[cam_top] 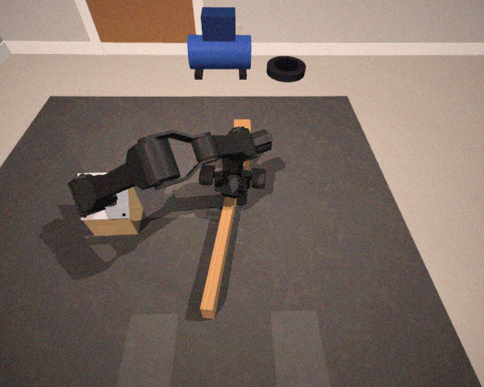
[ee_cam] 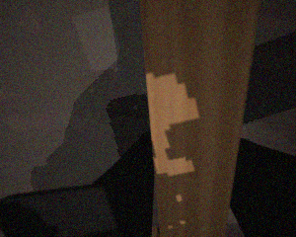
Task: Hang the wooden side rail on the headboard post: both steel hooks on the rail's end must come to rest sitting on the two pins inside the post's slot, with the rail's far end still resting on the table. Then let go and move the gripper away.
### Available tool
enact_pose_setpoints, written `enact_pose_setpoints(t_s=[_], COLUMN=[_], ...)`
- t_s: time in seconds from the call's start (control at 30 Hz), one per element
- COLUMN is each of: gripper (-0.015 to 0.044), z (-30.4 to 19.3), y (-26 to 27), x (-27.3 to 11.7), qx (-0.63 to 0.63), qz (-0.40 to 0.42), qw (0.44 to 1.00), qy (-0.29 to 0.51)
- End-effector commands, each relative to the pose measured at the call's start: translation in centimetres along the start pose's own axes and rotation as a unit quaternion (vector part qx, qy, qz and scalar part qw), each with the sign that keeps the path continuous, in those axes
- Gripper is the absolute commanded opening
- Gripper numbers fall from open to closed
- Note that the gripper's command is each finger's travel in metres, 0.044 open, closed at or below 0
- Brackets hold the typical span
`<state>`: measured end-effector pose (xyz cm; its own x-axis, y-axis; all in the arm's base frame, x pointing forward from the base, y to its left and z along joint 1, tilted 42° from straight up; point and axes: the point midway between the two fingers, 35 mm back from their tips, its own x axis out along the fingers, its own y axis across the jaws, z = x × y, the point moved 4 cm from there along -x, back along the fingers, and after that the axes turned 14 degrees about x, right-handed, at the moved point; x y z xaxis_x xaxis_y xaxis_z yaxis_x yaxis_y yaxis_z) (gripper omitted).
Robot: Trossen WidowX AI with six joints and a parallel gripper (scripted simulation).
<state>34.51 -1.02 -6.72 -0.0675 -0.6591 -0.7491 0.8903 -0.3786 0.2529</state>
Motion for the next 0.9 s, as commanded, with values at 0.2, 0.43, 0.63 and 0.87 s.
enact_pose_setpoints(t_s=[0.2,0.43,0.63,0.87], gripper=[0.0,0.0,0.0,0.0], z=[-0.2,-0.3,-0.4,-0.5], y=[1.0,1.4,1.7,2.0], x=[0.0,0.0,0.0,-0.1], qx=[-0.048,-0.079,-0.088,-0.088], qz=[0.006,0.006,0.006,0.006], qw=[0.999,0.997,0.996,0.996], qy=[-0.002,-0.002,-0.002,-0.002])
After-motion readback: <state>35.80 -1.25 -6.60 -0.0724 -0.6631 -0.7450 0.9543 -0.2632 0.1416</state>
